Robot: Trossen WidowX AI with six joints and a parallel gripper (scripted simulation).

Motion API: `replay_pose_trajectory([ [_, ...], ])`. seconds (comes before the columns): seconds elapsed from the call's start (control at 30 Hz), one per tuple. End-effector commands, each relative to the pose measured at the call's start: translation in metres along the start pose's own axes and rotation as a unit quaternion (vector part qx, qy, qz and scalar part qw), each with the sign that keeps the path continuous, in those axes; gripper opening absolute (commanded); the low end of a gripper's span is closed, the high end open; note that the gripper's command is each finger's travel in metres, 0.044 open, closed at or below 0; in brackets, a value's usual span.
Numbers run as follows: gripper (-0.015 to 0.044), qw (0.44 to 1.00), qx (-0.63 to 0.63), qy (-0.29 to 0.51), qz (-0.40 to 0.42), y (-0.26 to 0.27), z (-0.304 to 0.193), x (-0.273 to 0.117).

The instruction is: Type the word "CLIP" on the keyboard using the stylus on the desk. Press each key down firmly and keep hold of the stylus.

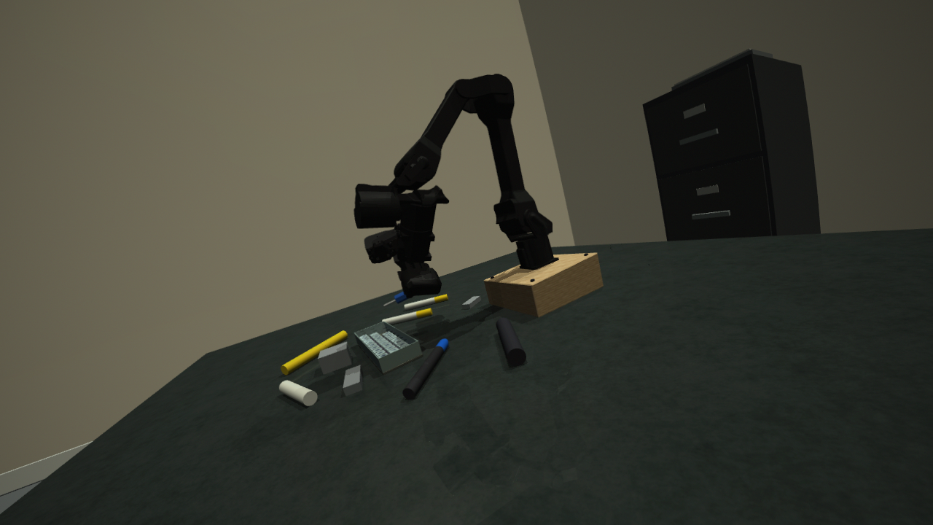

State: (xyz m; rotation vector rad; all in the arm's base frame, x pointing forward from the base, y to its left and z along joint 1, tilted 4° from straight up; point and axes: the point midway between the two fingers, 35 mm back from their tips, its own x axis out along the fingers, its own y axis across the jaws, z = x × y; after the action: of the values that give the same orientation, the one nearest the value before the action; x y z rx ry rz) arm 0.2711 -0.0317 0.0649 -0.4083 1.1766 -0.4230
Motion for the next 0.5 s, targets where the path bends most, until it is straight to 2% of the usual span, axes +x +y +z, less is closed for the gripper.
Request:
replay_pose_trajectory([
  [0.0,0.0,0.995,-0.091,0.009,-0.024,-0.002,0.013,-0.001],
  [0.23,0.0,0.969,-0.237,0.031,-0.057,-0.005,0.03,-0.003],
  [0.47,0.0,0.92,-0.378,0.058,-0.085,-0.006,0.047,-0.005],
])
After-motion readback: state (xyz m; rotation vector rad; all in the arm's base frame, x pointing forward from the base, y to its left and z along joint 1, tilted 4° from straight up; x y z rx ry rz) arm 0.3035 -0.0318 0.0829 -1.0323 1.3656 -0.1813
